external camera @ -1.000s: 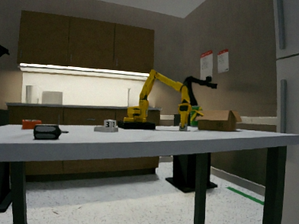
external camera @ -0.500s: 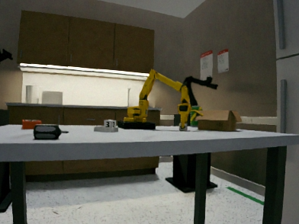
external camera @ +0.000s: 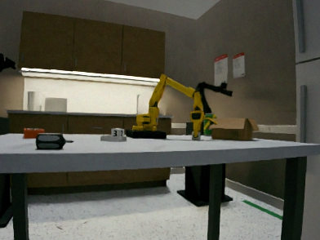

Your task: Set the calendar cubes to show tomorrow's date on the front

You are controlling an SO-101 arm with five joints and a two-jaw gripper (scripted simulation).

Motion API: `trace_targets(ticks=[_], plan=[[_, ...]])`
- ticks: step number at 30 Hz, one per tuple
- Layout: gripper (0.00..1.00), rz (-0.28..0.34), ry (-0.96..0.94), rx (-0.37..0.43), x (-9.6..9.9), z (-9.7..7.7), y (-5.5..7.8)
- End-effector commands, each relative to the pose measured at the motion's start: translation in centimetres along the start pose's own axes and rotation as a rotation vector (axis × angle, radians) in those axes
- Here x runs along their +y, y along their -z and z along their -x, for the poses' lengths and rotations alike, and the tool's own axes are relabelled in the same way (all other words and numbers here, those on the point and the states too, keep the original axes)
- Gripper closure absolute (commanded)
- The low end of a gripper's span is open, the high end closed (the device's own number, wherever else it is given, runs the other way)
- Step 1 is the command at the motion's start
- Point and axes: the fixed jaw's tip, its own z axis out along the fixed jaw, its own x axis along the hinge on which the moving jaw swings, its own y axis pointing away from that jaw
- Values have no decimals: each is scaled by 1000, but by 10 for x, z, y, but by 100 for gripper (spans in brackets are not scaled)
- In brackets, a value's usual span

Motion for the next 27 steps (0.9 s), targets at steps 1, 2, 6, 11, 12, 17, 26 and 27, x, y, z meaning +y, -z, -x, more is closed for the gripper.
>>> trace_targets(ticks=[1,2,6,11,12,17,26,27], plan=[[79,0,3,36,-1,-7,-7],[79,0,3,36,-1,-7,-7],[81,0,3,36,-1,-7,-7],[86,0,3,36,-1,-7,-7],[87,0,3,36,-1,-7,-7],[91,0,3,36,-1,-7,-7],[99,0,3,36,-1,-7,-7],[100,0,3,36,-1,-7,-7]])
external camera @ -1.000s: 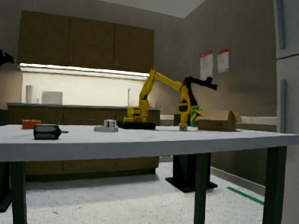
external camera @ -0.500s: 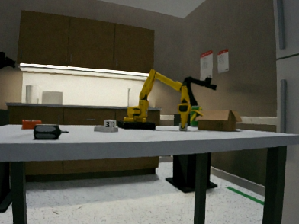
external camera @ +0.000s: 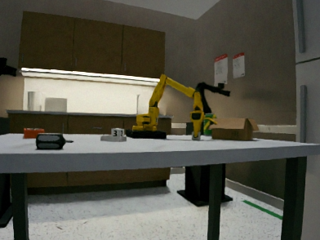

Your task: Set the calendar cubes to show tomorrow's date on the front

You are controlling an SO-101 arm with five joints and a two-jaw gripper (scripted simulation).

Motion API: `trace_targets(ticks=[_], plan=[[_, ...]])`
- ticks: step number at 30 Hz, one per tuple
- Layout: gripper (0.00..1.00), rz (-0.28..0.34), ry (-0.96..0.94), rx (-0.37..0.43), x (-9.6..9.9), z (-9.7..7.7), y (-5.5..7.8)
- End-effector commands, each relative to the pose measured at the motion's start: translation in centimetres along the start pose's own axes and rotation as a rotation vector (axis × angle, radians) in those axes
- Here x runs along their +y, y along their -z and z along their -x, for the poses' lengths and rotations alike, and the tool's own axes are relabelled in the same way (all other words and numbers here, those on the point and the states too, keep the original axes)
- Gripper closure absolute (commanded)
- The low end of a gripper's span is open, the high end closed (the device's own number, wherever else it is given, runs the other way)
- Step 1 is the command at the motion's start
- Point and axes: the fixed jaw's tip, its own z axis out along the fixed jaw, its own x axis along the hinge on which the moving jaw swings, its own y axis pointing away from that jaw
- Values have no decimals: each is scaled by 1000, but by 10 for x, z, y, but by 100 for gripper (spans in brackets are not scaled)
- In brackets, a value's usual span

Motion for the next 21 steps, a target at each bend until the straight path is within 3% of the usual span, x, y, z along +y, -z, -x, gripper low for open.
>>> trace_targets(ticks=[1,12,21], plan=[[100,0,3,36,-1,-7,-7],[100,0,3,36,-1,-6,-4],[100,0,3,36,0,-4,18]])
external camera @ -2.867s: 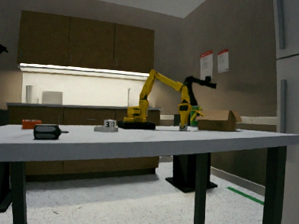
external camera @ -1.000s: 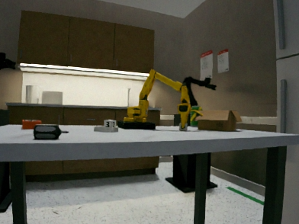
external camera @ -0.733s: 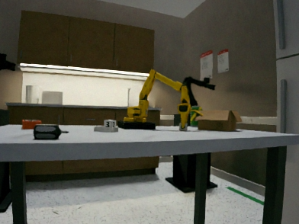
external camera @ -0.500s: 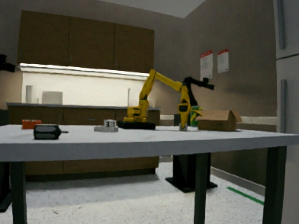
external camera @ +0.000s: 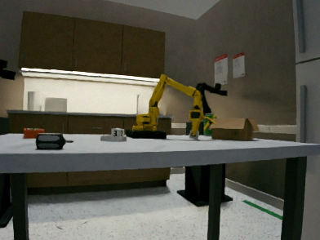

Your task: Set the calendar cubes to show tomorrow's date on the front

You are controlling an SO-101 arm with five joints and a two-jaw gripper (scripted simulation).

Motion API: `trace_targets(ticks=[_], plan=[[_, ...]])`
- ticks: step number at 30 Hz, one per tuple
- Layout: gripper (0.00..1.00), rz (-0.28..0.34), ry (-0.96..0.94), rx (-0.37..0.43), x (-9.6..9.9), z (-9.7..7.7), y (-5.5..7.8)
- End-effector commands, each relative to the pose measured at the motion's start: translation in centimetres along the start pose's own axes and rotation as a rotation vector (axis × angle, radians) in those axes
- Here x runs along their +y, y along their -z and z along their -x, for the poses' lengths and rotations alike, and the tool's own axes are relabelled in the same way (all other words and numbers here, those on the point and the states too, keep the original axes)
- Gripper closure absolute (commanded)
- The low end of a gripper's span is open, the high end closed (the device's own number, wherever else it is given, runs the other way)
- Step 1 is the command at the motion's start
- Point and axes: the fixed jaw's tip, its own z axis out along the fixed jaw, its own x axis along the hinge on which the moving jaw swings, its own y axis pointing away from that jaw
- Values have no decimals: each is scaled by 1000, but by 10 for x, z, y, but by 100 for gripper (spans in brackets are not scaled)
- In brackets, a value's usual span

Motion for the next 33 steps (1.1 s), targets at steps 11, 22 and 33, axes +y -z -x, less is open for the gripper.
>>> trace_targets(ticks=[11,22,33], plan=[[100,2,3,-24,2,2,36],[100,2,3,-28,2,2,39],[100,11,2,-200,1,6,36]])
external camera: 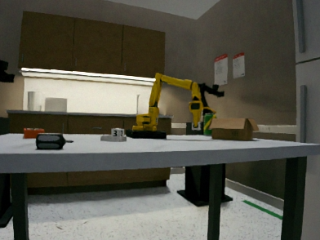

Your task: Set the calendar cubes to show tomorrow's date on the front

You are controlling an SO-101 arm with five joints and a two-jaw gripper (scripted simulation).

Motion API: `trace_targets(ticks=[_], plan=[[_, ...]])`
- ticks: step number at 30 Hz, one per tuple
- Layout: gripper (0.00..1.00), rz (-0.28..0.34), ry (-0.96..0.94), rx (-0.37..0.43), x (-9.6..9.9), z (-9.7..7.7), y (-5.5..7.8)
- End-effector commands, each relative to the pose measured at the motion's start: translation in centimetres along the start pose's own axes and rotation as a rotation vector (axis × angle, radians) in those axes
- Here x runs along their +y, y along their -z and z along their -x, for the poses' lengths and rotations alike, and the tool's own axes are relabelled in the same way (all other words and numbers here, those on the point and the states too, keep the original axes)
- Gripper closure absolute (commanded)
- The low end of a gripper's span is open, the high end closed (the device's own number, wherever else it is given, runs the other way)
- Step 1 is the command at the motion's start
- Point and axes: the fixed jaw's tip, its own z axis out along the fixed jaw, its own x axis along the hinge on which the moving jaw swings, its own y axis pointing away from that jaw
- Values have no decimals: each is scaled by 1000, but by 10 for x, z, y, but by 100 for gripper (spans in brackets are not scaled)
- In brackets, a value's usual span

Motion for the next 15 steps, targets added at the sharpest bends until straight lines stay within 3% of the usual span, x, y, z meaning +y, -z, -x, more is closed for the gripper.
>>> trace_targets(ticks=[1,3,10,15], plan=[[100,7,1,-108,1,0,0],[100,7,1,-108,1,0,0],[100,13,0,-260,0,0,-2],[100,15,0,-305,0,0,-2]])
